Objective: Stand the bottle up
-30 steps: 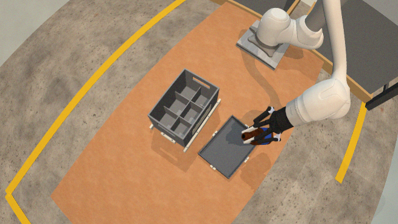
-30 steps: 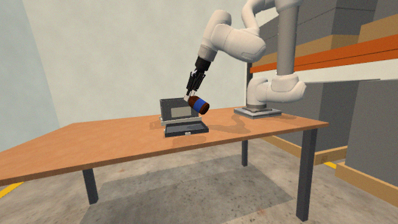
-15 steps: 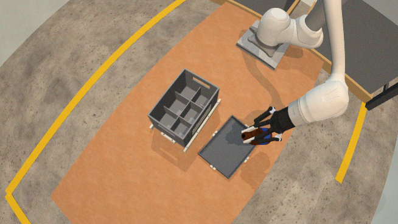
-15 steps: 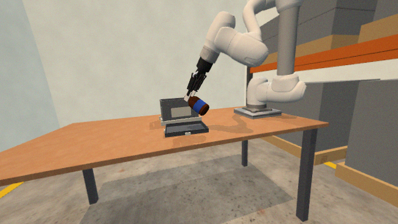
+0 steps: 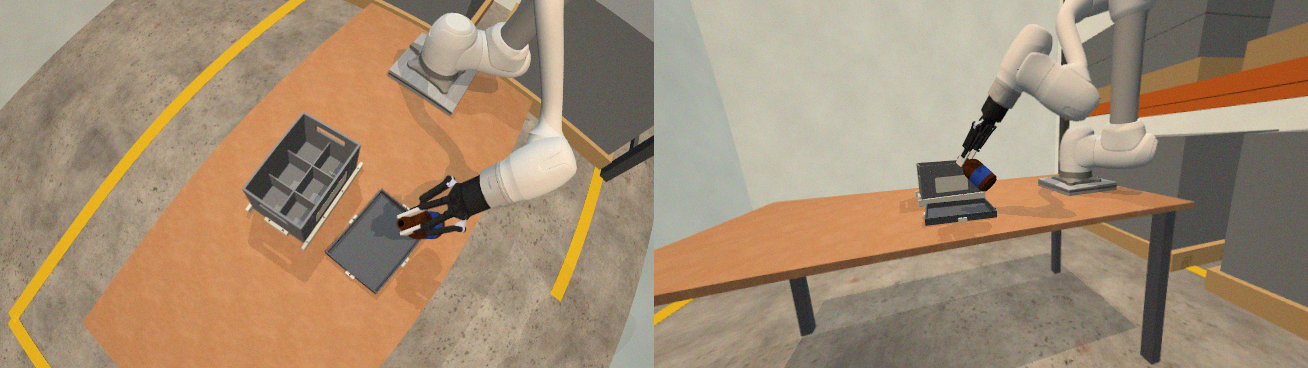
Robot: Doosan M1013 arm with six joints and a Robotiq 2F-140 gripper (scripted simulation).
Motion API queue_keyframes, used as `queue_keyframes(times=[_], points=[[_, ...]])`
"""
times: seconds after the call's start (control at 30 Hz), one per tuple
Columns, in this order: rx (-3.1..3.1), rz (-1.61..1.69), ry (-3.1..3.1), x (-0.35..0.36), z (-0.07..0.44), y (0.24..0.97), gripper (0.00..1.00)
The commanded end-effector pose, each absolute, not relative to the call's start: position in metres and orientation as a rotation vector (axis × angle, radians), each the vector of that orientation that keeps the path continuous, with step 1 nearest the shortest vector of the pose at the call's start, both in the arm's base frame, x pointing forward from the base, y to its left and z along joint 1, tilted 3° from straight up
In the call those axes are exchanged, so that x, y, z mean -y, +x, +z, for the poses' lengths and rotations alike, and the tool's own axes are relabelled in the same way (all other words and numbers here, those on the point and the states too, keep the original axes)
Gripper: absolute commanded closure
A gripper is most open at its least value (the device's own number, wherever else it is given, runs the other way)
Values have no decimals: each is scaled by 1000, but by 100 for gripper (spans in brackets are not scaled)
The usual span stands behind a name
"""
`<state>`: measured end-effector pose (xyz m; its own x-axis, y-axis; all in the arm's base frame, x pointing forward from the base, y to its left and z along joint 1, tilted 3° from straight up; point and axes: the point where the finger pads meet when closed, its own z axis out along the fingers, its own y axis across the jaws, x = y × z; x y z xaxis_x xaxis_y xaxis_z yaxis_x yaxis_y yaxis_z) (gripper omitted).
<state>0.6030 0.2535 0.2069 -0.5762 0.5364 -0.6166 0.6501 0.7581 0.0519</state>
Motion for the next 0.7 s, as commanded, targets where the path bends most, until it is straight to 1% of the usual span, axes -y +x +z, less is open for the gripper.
queue_keyframes(times=[0.0,0.67], points=[[-2319,-240,882,-254,207,603,90],[-2303,-243,876,-255,207,603,90]])
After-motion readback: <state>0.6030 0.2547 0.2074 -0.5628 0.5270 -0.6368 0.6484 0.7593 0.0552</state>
